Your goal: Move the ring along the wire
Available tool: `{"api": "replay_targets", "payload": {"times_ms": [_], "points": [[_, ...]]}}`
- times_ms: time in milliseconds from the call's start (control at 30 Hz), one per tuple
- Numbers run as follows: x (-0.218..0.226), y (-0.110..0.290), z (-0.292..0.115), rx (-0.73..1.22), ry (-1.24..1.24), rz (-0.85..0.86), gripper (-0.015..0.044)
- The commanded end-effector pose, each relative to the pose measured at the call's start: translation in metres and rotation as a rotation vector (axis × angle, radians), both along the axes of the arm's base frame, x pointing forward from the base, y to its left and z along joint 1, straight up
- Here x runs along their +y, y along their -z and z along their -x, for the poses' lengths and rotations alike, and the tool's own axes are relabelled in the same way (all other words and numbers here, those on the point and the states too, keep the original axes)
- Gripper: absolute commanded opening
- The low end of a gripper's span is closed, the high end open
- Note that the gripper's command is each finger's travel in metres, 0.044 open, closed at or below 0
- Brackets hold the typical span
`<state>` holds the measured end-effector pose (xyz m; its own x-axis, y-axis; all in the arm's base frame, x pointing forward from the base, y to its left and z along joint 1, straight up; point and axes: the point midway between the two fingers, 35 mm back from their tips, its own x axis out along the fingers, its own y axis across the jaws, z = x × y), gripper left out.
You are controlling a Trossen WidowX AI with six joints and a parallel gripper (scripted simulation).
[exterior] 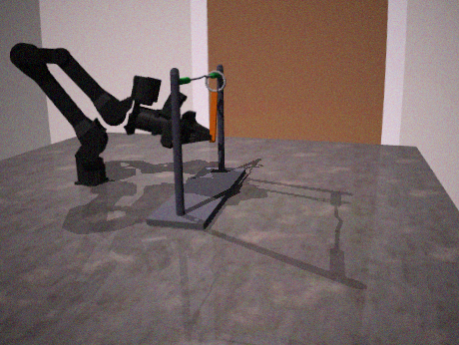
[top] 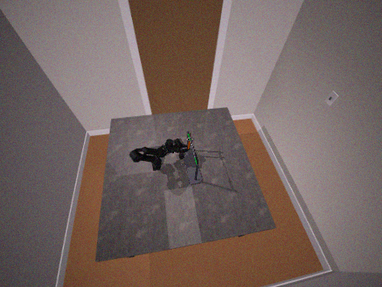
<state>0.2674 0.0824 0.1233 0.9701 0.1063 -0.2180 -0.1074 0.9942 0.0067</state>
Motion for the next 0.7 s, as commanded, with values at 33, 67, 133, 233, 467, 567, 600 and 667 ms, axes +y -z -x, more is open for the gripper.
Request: {"api": "replay_targets", "payload": {"times_ms": [33,67,133,233,467,567,600,667], "points": [[-0.002,-0.002,0.008,-0.002,0.005,-0.005,0.016],[-0.002,-0.002,0.01,-0.002,0.005,-0.005,0.016],[-0.002,-0.003,0.012,-0.002,0.005,-0.005,0.016],[-0.003,-0.003,0.016,-0.002,0.005,-0.006,0.016],[-0.005,-0.003,0.025,-0.001,0.006,-0.006,0.016],[-0.006,-0.003,0.029,-0.001,0.006,-0.006,0.016],[-0.006,-0.003,0.029,-0.001,0.006,-0.006,0.016],[-0.006,-0.003,0.03,-0.001,0.006,-0.006,0.016]]}}
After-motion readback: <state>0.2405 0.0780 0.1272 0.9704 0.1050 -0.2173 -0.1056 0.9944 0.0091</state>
